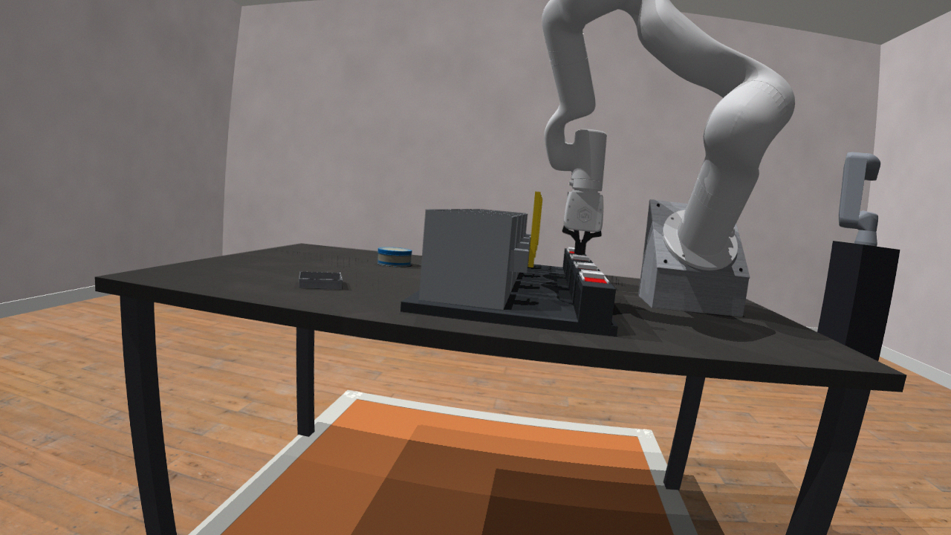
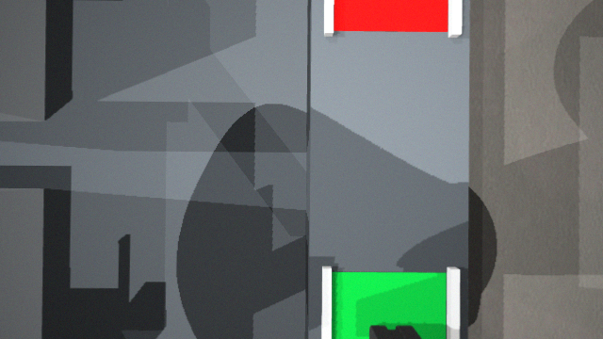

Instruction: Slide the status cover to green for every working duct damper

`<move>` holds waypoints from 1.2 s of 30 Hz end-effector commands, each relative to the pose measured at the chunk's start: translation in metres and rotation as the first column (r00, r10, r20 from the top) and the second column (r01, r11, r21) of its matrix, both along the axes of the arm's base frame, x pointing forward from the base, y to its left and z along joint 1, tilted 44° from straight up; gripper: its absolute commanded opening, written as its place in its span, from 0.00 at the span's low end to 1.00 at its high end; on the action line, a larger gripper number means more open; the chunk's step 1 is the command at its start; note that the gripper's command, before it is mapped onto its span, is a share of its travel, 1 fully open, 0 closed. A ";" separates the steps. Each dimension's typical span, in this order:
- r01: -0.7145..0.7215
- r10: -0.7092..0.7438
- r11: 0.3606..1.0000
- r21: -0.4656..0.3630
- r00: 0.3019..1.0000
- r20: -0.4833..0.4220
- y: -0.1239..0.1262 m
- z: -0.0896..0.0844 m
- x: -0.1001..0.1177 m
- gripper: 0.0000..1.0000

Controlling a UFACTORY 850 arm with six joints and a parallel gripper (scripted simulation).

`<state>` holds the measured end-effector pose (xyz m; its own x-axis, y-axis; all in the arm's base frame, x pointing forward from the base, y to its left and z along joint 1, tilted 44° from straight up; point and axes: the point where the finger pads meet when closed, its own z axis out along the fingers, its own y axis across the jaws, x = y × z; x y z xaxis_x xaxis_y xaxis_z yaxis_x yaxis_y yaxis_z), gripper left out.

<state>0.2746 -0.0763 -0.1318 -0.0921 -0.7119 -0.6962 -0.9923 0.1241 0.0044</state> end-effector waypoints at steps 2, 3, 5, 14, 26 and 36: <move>0.001 -0.001 1.000 -0.001 1.000 0.001 -0.002 -0.001 0.000 0.00; 0.001 -0.001 1.000 -0.001 1.000 0.001 -0.002 -0.001 0.000 0.00; 0.001 -0.001 1.000 -0.001 1.000 0.001 -0.003 -0.002 0.000 0.00; 0.001 -0.001 1.000 -0.001 1.000 0.001 -0.005 -0.004 0.000 0.00; 0.001 -0.001 1.000 -0.002 1.000 0.001 -0.015 0.006 -0.001 0.00; 0.001 -0.001 1.000 -0.002 1.000 0.001 -0.030 0.022 -0.003 0.00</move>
